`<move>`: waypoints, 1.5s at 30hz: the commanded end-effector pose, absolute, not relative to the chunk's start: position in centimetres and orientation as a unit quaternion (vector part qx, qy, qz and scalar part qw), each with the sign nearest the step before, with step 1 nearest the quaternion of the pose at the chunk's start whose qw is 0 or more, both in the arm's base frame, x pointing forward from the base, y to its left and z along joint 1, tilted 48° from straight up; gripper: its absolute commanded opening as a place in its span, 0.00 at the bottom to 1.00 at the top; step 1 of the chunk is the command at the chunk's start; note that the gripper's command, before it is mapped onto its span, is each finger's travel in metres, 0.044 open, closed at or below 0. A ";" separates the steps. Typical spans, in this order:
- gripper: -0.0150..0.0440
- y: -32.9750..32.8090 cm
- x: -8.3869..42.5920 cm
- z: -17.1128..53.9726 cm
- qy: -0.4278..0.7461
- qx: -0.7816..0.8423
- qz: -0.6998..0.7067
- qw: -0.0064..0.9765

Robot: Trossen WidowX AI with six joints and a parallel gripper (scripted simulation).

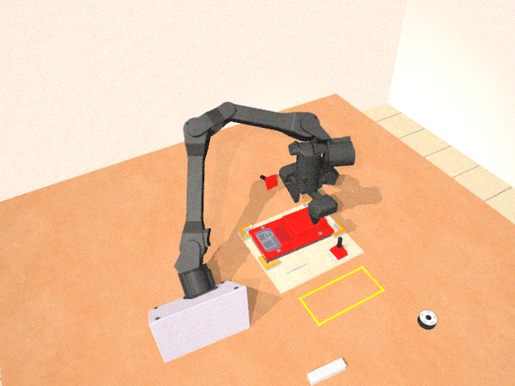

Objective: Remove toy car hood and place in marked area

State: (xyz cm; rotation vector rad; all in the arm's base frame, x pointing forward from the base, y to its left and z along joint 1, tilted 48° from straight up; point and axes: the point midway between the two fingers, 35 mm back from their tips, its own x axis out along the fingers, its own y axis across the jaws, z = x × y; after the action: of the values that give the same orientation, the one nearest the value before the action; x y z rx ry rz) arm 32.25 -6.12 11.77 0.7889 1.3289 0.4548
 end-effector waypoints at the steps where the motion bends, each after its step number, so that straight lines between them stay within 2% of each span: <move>1: 1.00 -5.8 32.3 11.5 0.595 0.356 0.204 0.691; 45: 1.00 -4.0 32.8 9.9 0.594 0.357 0.205 0.691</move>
State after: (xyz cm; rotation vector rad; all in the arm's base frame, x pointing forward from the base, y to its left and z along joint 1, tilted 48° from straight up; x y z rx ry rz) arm 32.77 -4.23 10.00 0.7901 1.3286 0.4573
